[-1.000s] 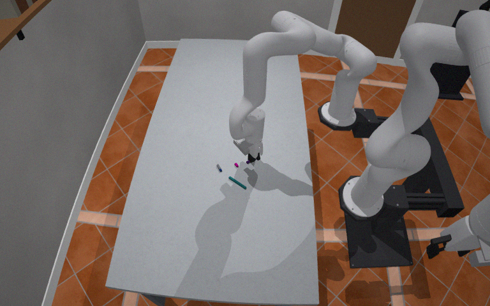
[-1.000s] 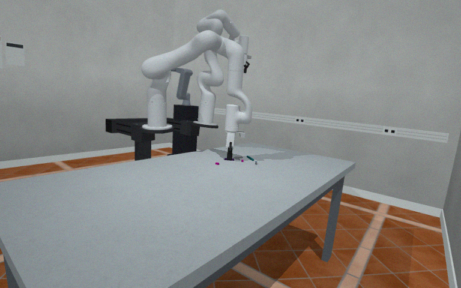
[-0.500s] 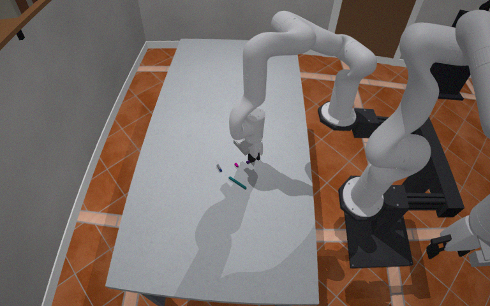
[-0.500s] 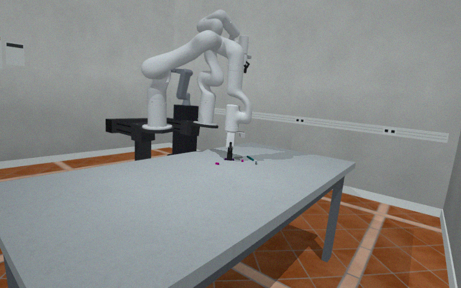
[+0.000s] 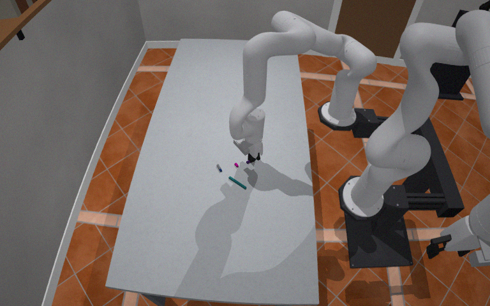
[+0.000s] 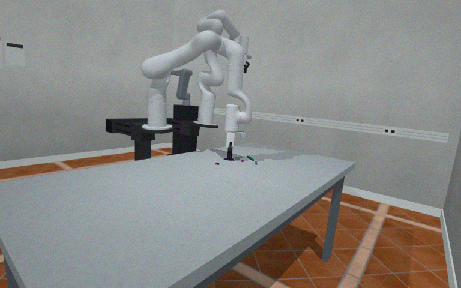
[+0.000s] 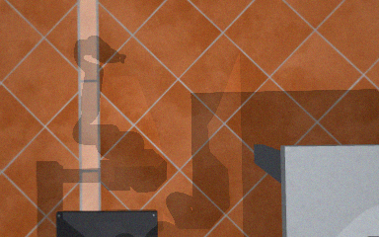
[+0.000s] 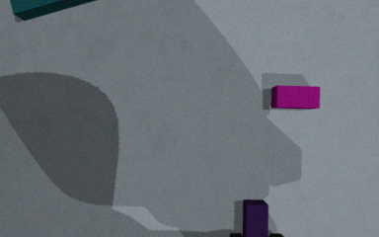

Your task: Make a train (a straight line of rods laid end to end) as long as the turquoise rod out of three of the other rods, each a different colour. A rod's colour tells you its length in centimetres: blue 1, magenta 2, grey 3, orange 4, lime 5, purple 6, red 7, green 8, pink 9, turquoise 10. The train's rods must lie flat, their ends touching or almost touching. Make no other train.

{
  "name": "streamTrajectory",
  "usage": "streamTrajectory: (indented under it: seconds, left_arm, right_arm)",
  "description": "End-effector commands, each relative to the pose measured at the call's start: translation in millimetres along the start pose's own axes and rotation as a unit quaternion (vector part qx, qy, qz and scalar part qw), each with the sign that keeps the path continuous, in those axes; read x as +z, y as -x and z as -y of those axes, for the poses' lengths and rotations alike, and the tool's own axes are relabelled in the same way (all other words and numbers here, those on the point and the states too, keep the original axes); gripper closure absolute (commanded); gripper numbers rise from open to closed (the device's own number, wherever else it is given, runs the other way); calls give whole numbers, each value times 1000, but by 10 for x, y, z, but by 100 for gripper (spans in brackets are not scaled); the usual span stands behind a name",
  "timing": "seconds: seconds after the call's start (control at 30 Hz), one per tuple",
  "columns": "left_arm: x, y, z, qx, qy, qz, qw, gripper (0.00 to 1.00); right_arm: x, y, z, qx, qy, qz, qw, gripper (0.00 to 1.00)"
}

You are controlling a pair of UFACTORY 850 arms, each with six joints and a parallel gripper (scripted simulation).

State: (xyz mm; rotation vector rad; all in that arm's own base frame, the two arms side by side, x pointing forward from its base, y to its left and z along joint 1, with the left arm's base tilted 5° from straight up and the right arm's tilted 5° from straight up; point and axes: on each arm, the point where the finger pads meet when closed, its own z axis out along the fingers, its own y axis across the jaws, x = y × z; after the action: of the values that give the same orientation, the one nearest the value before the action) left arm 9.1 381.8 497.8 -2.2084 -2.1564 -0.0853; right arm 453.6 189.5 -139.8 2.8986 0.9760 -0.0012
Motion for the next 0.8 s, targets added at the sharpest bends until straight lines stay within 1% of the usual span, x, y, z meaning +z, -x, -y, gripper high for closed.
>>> streamTrajectory:
  seconds: [0.0,0.4,0.77]
  left_arm:
    - [-10,-5,0,0,0,-1,1000,0]
    - [-10,-5,0,0,0,-1,1000,0]
    - [-10,-5,0,0,0,-1,1000,0]
  right_arm:
    - [-8,-10,-2,0,0,-1,1000,94]
    - [-120,-10,-2,0,0,-1,1000,94]
    - [-440,-10,-2,0,0,-1,1000,94]
